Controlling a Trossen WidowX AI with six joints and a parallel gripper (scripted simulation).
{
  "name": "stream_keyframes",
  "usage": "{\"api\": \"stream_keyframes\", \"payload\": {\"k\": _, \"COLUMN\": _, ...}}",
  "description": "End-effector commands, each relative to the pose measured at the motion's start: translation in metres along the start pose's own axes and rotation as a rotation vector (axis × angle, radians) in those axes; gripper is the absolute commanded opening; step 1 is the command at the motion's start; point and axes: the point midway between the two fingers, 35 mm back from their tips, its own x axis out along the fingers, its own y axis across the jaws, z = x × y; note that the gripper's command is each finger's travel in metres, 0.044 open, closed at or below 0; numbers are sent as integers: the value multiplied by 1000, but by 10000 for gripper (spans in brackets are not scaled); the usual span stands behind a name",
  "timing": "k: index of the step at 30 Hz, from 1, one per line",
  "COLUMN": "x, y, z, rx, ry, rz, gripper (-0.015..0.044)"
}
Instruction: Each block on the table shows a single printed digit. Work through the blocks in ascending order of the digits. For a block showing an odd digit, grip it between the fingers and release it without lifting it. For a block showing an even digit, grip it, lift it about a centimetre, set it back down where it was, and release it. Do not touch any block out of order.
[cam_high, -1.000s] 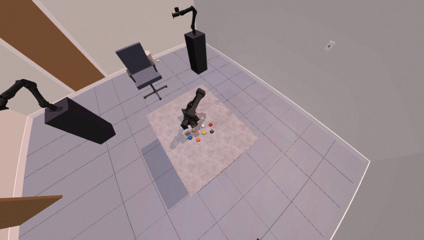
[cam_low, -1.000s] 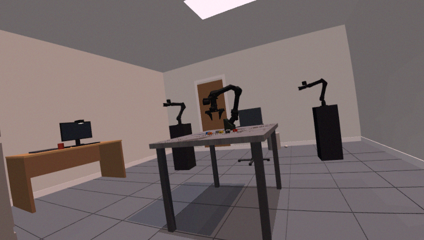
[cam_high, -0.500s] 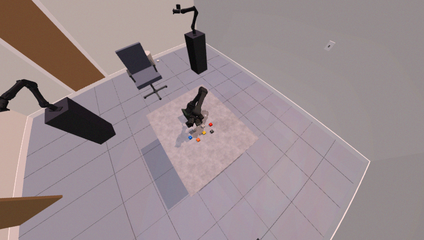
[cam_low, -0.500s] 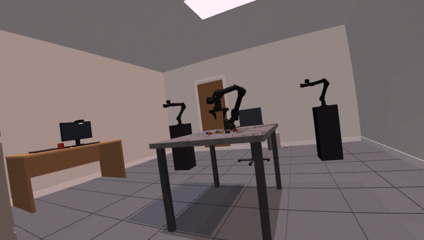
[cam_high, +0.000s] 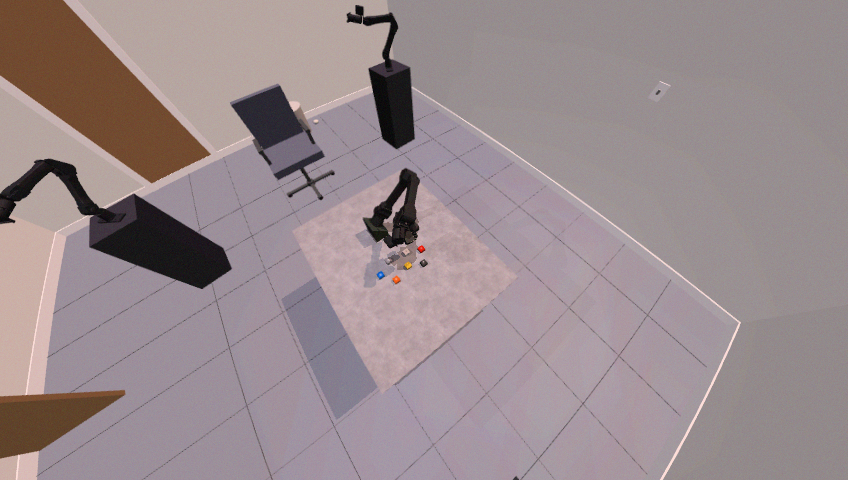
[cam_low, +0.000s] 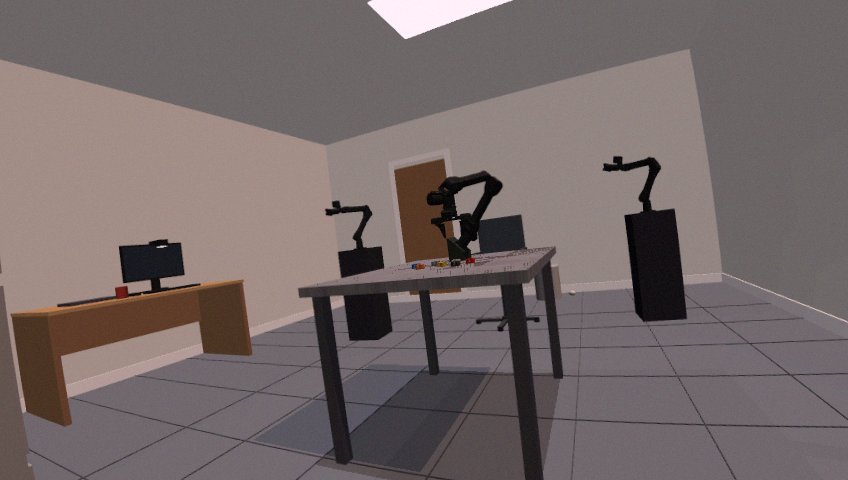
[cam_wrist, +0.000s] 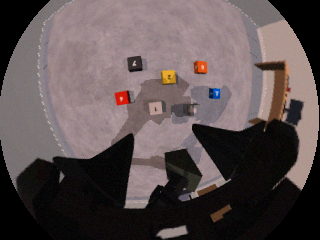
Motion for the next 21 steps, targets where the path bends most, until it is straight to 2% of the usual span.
{"api": "stream_keyframes", "payload": {"k": 1, "x": -1, "y": 3, "z": 0, "rx": 4, "ry": -4, "rz": 1, "gripper": 400}}
{"api": "stream_keyframes", "payload": {"k": 12, "x": -1, "y": 5, "z": 2, "rx": 4, "ry": -5, "rz": 0, "gripper": 400}}
{"api": "stream_keyframes", "payload": {"k": 18, "x": -2, "y": 79, "z": 46, "rx": 2, "ry": -8, "rz": 1, "gripper": 400}}
{"api": "stream_keyframes", "payload": {"k": 21, "x": -2, "y": 90, "z": 50, "rx": 1, "ry": -7, "rz": 5, "gripper": 400}}
